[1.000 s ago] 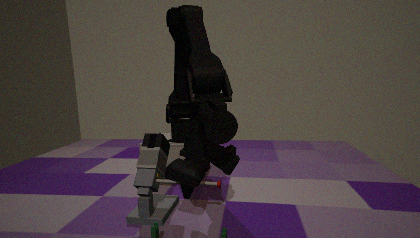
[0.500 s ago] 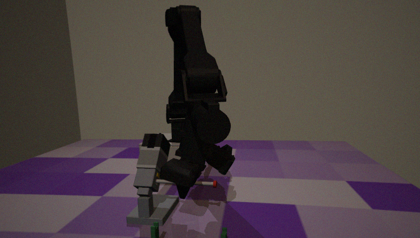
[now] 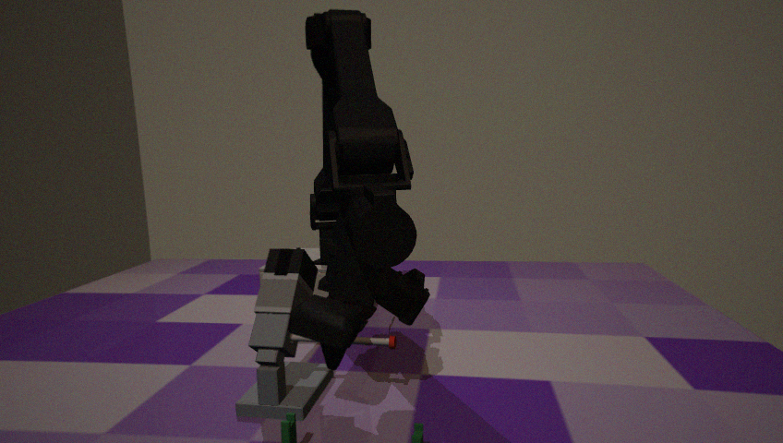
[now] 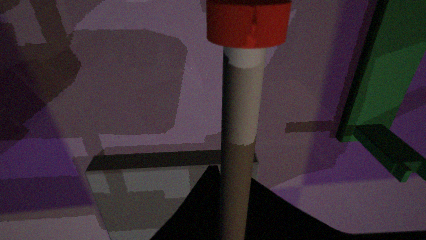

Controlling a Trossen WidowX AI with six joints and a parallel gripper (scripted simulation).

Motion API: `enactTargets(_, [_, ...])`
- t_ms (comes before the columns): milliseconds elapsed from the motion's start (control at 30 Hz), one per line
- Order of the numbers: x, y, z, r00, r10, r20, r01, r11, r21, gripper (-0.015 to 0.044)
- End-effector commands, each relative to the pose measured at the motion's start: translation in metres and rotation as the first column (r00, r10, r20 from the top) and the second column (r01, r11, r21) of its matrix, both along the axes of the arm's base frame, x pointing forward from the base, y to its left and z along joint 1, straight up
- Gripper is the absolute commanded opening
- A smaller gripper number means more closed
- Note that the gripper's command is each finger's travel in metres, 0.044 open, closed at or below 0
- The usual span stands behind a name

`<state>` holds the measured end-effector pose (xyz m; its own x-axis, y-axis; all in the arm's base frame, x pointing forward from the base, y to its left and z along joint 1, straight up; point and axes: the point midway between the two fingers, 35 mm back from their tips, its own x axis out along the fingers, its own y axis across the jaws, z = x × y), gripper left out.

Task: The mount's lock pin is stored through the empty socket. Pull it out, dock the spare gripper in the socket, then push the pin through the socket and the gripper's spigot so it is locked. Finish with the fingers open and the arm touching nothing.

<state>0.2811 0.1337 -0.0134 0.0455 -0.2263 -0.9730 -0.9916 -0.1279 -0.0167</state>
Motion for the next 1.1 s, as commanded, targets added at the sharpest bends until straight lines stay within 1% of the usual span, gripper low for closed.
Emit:
enactTargets(0, [0.001,-0.003,0.000,1.000,0.003,0.001,-0.003,1.000,-0.002,0.0000])
enactTargets(1067, [0.003,-0.021,-0.001,1.000,0.004,-0.008,-0.004,1.000,-0.003,0.0000])
